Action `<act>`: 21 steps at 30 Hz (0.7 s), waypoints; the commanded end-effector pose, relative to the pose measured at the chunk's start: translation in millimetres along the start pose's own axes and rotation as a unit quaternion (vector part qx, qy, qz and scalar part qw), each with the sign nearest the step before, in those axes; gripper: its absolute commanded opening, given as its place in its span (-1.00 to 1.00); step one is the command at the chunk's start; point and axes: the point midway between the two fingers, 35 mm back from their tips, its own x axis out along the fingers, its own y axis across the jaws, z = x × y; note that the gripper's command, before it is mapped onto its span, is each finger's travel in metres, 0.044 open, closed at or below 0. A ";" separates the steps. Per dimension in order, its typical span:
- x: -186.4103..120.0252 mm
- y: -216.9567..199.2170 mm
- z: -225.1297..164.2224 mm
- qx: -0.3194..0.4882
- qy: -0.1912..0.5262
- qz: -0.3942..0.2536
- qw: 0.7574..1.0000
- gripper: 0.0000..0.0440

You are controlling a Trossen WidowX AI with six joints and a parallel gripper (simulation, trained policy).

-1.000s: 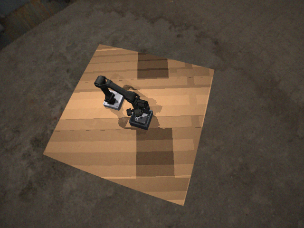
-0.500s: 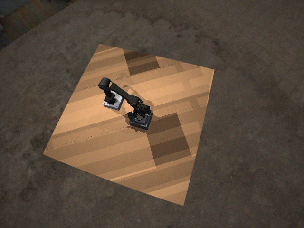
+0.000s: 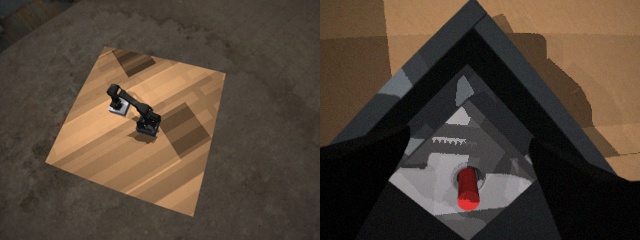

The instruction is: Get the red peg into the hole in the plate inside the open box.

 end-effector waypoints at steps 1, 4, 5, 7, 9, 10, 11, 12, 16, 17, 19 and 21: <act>-0.6 10.4 19.7 0.005 -0.026 0.014 1.000 1.00; -2.8 11.1 29.3 0.008 -0.037 0.016 0.999 1.00; -3.6 11.3 32.4 0.008 -0.041 0.016 0.999 1.00; -5.2 11.6 38.6 0.010 -0.048 0.017 0.999 1.00; -7.0 11.9 44.9 0.012 -0.056 0.018 0.998 1.00; -7.9 12.0 48.0 0.013 -0.061 0.018 0.998 1.00; -8.8 12.1 51.2 0.014 -0.065 0.019 0.998 1.00; -9.7 12.3 54.5 0.015 -0.069 0.019 0.997 1.00; -12.5 13.1 66.3 0.019 -0.085 0.022 0.996 1.00; -12.6 13.1 66.4 0.019 -0.085 0.022 0.996 1.00; -12.6 13.1 66.5 0.019 -0.085 0.022 0.996 1.00; -12.6 13.1 66.5 0.019 -0.085 0.022 0.996 1.00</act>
